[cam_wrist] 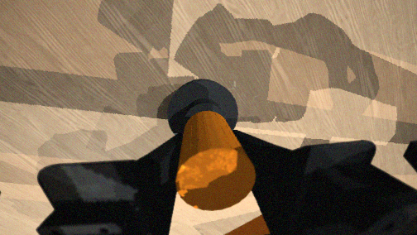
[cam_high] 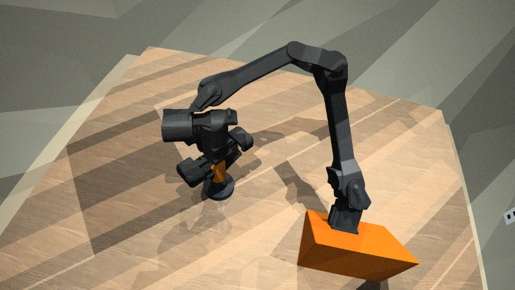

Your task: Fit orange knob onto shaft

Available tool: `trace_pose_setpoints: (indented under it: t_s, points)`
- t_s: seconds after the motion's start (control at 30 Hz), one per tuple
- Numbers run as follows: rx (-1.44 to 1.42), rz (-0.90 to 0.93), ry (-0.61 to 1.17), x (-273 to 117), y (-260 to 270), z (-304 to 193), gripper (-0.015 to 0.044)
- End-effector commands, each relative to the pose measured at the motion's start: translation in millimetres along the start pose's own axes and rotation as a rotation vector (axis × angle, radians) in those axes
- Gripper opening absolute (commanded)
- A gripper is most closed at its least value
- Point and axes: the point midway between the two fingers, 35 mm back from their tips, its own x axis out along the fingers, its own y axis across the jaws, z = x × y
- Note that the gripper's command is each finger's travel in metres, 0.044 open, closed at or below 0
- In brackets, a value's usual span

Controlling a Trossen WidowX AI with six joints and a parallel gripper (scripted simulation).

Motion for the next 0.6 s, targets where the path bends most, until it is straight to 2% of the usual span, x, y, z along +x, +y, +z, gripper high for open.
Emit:
trace_pose_setpoints:
  t_s: [0.0, 0.2, 0.57]
  points:
    - [0.013, 0.006, -0.003, -3.9, 1.5, 0.8, 0.0]
    - [0.202, 0.006, -0.002, -4.1, 2.4, 1.4, 0.0]
    - [0.213, 0.006, -0.002, -0.8, 0.7, -0.3, 0.0]
